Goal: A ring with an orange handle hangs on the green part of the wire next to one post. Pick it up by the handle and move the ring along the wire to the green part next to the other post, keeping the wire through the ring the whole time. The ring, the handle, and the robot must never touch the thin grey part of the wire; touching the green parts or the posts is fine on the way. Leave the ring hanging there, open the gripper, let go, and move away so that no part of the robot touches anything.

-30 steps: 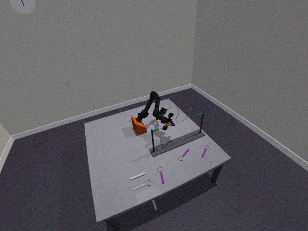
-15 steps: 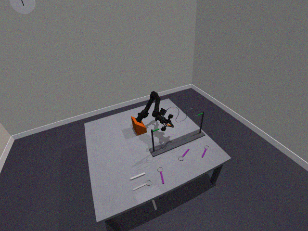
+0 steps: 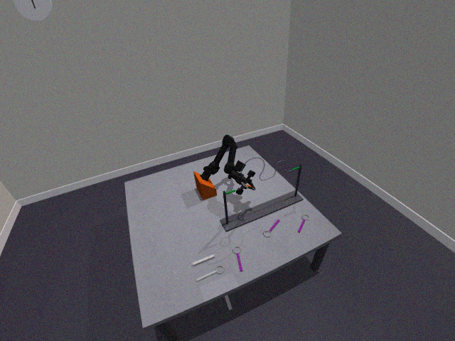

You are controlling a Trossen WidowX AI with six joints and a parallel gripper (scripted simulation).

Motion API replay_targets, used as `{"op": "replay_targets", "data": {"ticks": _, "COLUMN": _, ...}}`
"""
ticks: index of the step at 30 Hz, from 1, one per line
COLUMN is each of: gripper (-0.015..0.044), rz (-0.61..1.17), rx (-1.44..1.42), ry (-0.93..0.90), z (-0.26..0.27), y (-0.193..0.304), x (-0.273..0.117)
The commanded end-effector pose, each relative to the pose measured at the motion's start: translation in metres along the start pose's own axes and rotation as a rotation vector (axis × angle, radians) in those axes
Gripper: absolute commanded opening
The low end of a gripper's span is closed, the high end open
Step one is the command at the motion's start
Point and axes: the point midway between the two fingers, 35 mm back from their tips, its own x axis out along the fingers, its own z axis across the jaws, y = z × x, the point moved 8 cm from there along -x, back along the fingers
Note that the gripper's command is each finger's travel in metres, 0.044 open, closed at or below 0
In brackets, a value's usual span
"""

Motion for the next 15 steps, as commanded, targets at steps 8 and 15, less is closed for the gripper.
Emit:
{"op": "replay_targets", "data": {"ticks": 8, "gripper": -0.0150, "rz": 0.012, "rx": -0.063, "ry": 0.047, "z": -0.014, "y": 0.000, "x": -0.002}}
{"op": "replay_targets", "data": {"ticks": 15, "gripper": -0.0150, "rz": 0.018, "rx": -0.105, "ry": 0.066, "z": -0.020, "y": -0.001, "x": -0.003}}
